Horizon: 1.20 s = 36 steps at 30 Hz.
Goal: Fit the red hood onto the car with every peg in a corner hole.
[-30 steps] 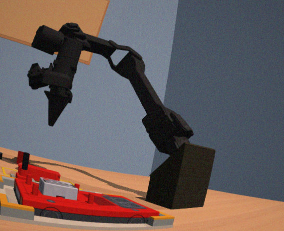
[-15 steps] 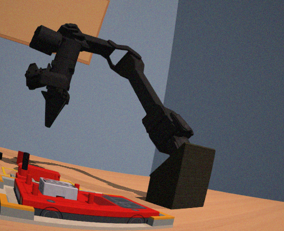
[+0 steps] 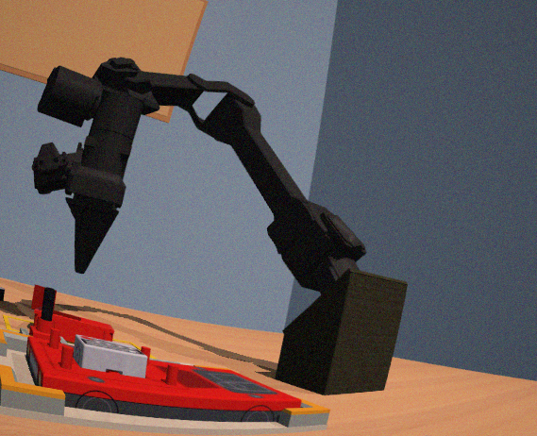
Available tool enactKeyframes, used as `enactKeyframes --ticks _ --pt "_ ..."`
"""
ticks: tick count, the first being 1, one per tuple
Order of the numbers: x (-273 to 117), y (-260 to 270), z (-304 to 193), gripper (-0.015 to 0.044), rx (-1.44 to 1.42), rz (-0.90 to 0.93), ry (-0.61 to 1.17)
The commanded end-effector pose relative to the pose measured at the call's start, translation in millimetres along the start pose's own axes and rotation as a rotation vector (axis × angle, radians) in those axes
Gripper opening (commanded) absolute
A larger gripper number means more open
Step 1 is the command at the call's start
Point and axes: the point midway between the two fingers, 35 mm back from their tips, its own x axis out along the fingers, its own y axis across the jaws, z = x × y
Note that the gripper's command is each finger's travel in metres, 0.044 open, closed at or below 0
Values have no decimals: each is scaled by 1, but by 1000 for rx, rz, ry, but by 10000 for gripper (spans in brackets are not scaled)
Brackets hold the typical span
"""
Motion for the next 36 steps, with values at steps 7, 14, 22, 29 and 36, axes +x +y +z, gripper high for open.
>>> enactKeyframes --ticks 7,14,22,29,36 --pt "11 0 -1 440 -10 -5 6" --pt "17 0 -1 440 -9 -5 6" --pt "23 0 -1 440 -9 -5 6" --pt "29 -1 -1 440 -9 -5 5" --pt "35 -1 0 440 -9 -6 5"
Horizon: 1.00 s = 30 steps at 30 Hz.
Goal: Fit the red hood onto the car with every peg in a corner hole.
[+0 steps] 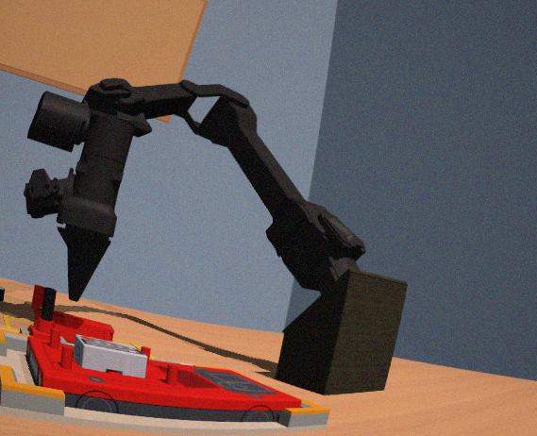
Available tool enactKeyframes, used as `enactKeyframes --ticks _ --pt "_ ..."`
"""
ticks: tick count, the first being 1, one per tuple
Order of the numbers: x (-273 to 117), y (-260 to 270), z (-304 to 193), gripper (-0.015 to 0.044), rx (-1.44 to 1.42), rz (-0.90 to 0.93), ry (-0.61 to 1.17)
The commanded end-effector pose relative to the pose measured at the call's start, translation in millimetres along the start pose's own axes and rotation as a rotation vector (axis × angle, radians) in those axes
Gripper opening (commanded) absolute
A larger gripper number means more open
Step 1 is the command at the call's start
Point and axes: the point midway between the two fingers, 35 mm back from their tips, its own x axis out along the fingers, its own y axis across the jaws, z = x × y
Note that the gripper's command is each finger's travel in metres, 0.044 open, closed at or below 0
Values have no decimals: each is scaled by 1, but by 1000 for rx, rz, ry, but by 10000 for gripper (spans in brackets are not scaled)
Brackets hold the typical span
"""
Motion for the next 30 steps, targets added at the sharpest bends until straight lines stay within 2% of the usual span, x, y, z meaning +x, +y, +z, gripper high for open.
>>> enactKeyframes --ticks 1,30 --pt "6 -1 -3 440 -8 -6 7" --pt "24 -3 -2 440 -8 -9 6"
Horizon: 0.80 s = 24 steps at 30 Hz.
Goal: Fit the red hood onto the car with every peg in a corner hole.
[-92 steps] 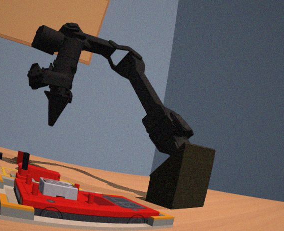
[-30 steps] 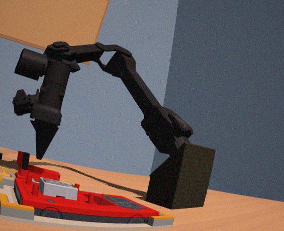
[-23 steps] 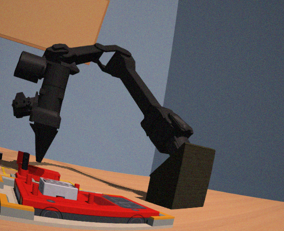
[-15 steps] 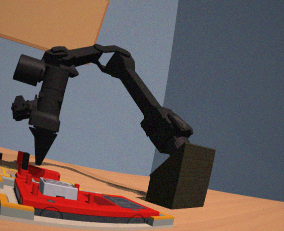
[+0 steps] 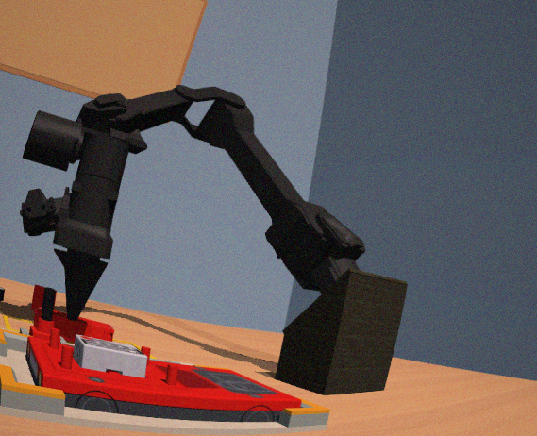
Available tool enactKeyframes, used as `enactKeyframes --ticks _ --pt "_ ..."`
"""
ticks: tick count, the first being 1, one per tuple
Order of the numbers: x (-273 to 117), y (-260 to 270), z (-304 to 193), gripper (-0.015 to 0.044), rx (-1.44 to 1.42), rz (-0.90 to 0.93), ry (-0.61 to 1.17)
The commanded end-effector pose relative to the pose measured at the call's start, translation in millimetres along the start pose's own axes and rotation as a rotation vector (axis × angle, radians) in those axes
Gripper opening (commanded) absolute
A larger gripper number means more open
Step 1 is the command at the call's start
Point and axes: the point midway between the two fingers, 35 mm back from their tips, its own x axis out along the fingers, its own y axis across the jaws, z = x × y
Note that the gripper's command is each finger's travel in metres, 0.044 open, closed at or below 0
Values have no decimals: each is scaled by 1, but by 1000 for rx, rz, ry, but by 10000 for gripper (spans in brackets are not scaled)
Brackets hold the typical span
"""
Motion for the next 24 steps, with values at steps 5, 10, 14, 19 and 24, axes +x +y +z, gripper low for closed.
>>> enactKeyframes --ticks 5,10,14,19,24 --pt "5 0 -2 440 -7 -4 4" --pt "7 0 -2 440 -7 -5 4" --pt "9 0 -2 440 -7 -5 4" --pt "12 -1 -2 440 -7 -5 4" --pt "14 -1 -2 440 -7 -5 3"
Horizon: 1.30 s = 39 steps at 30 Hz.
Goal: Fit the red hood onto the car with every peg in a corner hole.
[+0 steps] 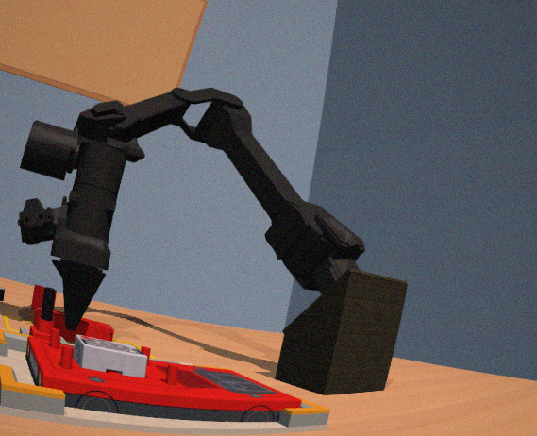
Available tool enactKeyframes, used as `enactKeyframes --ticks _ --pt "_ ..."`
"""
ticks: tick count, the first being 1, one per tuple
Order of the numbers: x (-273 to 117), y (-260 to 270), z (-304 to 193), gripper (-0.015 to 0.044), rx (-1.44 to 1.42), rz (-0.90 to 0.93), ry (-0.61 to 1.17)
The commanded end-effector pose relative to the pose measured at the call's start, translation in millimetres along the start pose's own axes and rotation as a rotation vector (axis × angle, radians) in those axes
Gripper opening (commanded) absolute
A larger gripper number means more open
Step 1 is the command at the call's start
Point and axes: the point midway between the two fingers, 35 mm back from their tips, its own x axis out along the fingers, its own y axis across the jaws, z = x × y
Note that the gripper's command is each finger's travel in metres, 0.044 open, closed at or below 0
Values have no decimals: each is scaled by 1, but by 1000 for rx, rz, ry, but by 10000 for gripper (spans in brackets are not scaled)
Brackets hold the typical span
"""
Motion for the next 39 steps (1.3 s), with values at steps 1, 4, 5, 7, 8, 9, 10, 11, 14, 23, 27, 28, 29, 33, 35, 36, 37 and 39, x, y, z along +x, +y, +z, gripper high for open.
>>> enactKeyframes --ticks 1,4,5,7,8,9,10,11,14,23,27,28,29,33,35,36,37,39 --pt "4 0 -2 440 -7 -3 5" --pt "5 0 -2 440 -7 -3 5" --pt "6 0 -2 440 -7 -3 5" --pt "6 0 -2 440 -7 -3 5" --pt "7 0 -2 440 -7 -3 5" --pt "7 0 -2 440 -7 -3 5" --pt "8 -1 -2 440 -7 -3 5" --pt "8 -1 -2 440 -7 -3 5" --pt "10 -1 -2 440 -7 -3 5" --pt "7 0 0 321 0 -2 0" --pt "7 0 0 295 0 -2 0" --pt "7 -1 0 268 0 -3 -1" --pt "7 -1 0 242 0 -3 -1" --pt "1 -1 0 137 0 -3 0" --pt "-2 0 0 85 0 -3 0" --pt "-5 0 0 58 0 -2 0" --pt "-8 0 0 32 0 -2 0" --pt "-14 0 0 0 0 -2 0"
